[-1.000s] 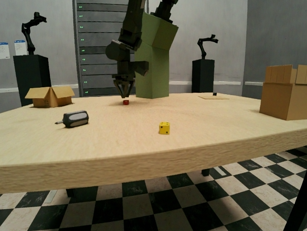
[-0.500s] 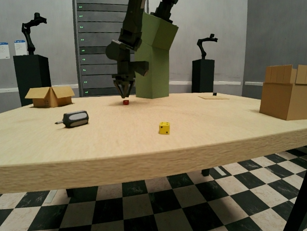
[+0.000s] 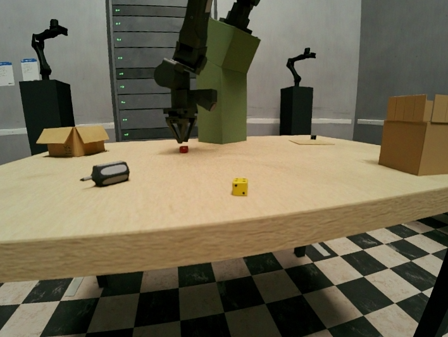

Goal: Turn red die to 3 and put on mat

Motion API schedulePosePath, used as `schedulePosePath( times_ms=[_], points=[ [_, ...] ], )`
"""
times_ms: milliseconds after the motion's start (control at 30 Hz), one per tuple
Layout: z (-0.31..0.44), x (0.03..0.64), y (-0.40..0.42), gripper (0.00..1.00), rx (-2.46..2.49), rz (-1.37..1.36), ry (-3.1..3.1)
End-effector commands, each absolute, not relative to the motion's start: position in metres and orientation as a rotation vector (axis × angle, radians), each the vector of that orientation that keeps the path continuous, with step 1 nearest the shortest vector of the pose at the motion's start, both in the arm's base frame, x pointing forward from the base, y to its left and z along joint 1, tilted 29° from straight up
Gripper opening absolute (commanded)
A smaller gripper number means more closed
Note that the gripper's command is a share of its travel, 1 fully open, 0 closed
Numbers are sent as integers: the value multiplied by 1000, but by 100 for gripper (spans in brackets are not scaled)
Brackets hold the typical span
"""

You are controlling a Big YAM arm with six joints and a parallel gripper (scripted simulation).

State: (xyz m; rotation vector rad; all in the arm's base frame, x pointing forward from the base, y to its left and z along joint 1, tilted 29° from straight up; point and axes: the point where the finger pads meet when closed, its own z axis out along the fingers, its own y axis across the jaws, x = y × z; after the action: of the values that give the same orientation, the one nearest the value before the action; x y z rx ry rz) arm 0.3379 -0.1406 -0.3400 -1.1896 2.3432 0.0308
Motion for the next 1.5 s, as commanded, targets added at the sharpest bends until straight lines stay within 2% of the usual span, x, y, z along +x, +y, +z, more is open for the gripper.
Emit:
schedulePosePath(
  times_ms=[0,1467],
  points=[
    [-341,340,-133,34,-1198,33,2338],
    [-334,343,-133,34,-1198,25,2334]
  ],
)
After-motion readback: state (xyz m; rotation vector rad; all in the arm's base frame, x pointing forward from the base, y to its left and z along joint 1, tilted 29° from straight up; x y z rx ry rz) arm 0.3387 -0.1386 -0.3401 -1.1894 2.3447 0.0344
